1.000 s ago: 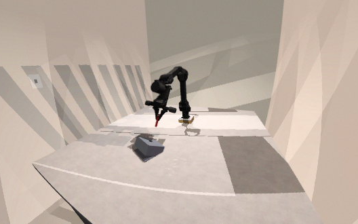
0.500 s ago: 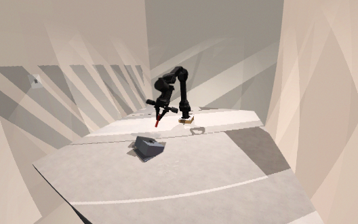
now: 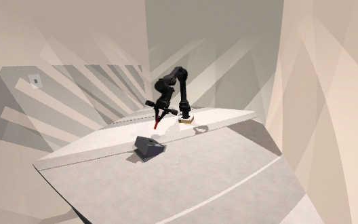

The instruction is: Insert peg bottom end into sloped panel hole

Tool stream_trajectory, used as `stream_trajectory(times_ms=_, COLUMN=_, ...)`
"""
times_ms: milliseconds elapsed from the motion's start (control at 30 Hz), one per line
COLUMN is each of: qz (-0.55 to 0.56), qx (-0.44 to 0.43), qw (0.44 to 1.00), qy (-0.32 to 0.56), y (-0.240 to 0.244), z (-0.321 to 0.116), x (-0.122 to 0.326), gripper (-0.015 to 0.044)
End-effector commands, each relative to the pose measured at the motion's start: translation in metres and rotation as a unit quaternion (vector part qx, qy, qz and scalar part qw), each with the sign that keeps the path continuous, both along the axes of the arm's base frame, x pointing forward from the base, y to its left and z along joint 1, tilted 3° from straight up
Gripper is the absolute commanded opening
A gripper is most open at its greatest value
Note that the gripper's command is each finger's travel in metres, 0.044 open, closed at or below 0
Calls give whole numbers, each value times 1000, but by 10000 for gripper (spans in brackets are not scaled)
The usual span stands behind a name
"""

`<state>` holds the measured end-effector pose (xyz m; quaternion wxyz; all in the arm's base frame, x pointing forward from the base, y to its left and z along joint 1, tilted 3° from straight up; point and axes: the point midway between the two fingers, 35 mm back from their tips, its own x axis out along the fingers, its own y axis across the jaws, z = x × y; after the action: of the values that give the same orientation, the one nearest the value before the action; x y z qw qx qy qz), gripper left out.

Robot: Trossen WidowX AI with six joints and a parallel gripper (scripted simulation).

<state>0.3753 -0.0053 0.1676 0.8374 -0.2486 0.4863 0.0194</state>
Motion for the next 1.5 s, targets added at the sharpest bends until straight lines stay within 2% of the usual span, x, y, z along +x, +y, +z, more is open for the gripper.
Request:
stream_trajectory(times_ms=0, qz=4, qx=-5, qw=1000, qy=2, y=-1, z=-10, x=6, gripper=0)
stream_trajectory(times_ms=1467, qz=8, qx=-8, qw=1000, qy=-8, y=-9, z=-53, x=37, gripper=0)
